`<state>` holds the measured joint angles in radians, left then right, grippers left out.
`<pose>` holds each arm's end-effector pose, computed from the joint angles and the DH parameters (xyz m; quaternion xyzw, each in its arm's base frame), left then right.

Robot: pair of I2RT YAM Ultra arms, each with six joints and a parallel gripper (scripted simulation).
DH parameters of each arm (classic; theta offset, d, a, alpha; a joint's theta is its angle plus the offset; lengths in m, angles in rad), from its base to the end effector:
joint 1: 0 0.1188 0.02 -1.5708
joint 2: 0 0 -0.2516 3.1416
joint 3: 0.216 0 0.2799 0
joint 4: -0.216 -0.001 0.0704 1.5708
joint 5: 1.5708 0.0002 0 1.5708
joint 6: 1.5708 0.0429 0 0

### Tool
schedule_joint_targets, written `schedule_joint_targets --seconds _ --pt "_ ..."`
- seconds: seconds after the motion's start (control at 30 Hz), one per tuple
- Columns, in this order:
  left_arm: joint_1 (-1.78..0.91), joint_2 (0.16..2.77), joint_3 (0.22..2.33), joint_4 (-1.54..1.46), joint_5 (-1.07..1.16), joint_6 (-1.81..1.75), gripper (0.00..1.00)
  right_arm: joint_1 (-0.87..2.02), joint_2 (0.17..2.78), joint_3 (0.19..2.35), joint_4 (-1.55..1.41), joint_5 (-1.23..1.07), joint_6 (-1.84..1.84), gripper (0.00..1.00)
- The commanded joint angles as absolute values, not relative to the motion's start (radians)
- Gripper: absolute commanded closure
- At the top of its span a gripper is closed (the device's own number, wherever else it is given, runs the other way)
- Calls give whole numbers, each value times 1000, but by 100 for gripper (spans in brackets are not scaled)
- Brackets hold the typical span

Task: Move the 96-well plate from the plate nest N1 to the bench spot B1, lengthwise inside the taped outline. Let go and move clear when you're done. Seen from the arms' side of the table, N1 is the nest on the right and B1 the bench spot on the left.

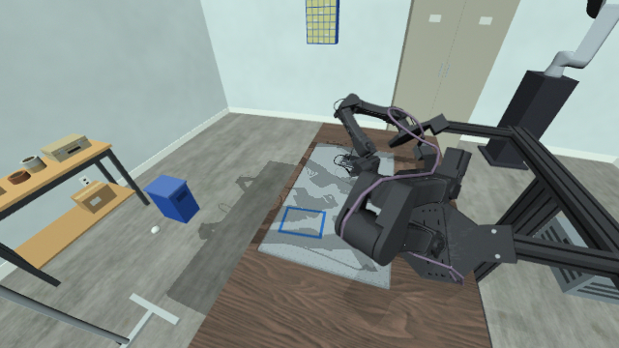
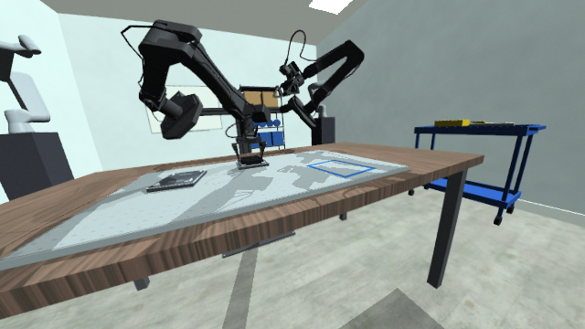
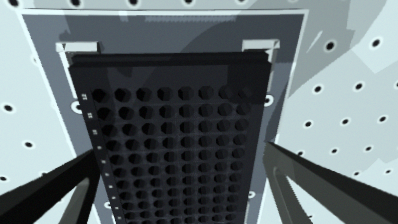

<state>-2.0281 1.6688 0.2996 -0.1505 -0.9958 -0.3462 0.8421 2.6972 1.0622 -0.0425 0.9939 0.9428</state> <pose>-0.0386 -0.1623 0.0197 0.6464 0.5947 0.1579 0.4511 0.2121 0.1851 -0.1430 0.0188 0.8780 -0.3352 0.3413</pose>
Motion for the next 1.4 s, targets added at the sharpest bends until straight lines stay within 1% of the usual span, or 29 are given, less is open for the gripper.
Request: schedule_joint_targets --seconds 0.0,0.13,0.43,0.5,0.8,0.87,1.2,1.37 --pt "-2036 1681 328 -160 -1000 -352 0 859 2651 1044 -20 990 928 0" --pt "-2036 1681 328 -160 -1000 -352 0 860 2626 1031 -11 984 925 0" --pt "-2036 1681 328 -160 -1000 -352 0 898 2597 1042 -112 981 1000 0" --pt "-2036 1681 328 -160 -1000 -352 0 911 2616 1077 -144 975 1022 0" --pt "-2036 1681 328 -160 -1000 -352 0 1114 2500 1125 -494 920 1288 0" --pt "-2036 1681 328 -160 -1000 -352 0 1132 2527 1130 -572 917 1338 0" --pt "-2036 1689 342 -133 -984 -326 0 1124 2563 1177 -642 933 1384 0" --pt "-1957 1756 400 -28 -941 -192 0 1106 2486 1091 -580 998 1328 0"
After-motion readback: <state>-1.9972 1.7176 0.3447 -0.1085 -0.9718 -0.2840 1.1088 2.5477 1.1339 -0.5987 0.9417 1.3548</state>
